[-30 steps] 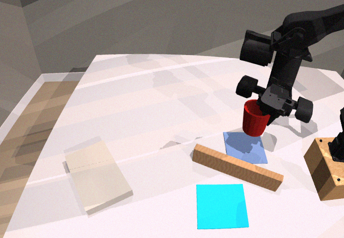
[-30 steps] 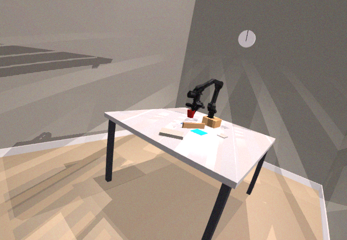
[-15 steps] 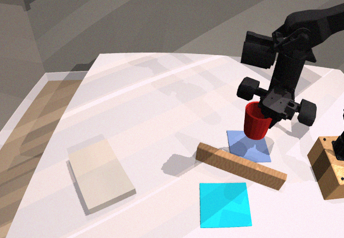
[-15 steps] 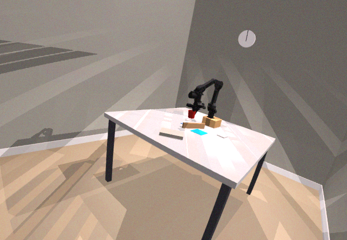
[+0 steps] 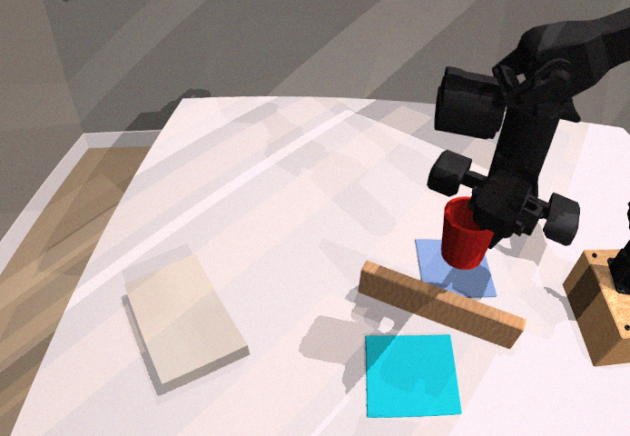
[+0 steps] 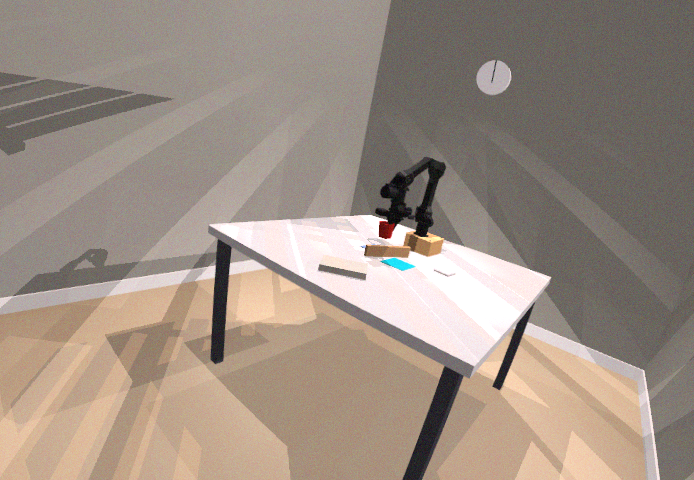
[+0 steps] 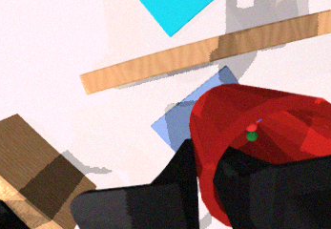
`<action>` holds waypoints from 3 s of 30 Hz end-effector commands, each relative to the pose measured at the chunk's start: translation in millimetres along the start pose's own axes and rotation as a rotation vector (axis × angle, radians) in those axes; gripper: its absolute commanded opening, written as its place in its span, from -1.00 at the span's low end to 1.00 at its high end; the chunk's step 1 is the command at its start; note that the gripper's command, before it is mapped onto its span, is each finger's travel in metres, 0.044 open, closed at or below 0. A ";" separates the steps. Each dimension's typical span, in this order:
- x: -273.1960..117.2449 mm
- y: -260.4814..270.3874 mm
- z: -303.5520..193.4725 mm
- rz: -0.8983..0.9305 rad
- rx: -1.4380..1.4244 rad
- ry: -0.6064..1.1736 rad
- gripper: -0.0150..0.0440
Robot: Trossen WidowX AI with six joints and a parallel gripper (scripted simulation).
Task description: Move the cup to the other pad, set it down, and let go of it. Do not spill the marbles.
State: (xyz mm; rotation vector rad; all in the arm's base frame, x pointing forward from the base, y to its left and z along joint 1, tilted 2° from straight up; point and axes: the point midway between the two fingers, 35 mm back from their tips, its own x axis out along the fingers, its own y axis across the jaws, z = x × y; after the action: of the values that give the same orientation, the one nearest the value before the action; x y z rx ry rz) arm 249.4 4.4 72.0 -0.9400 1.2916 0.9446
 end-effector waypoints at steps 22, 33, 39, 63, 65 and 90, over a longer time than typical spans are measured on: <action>-1.6 3.0 47.7 0.001 0.000 -0.002 -0.49; -2.5 4.9 71.4 0.002 0.000 -0.004 -0.49; -3.0 6.1 85.4 0.002 0.000 -0.005 -0.49; -5.4 12.9 145.1 0.002 0.000 -0.010 -0.49; -5.5 13.8 150.3 0.003 0.000 -0.010 -0.49; 30.0 14.4 157.3 0.003 0.000 -0.011 -0.49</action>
State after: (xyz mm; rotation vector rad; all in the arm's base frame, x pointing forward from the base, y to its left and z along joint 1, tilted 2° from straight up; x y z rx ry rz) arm 290.7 158.6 55.2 -0.9307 1.2783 0.9543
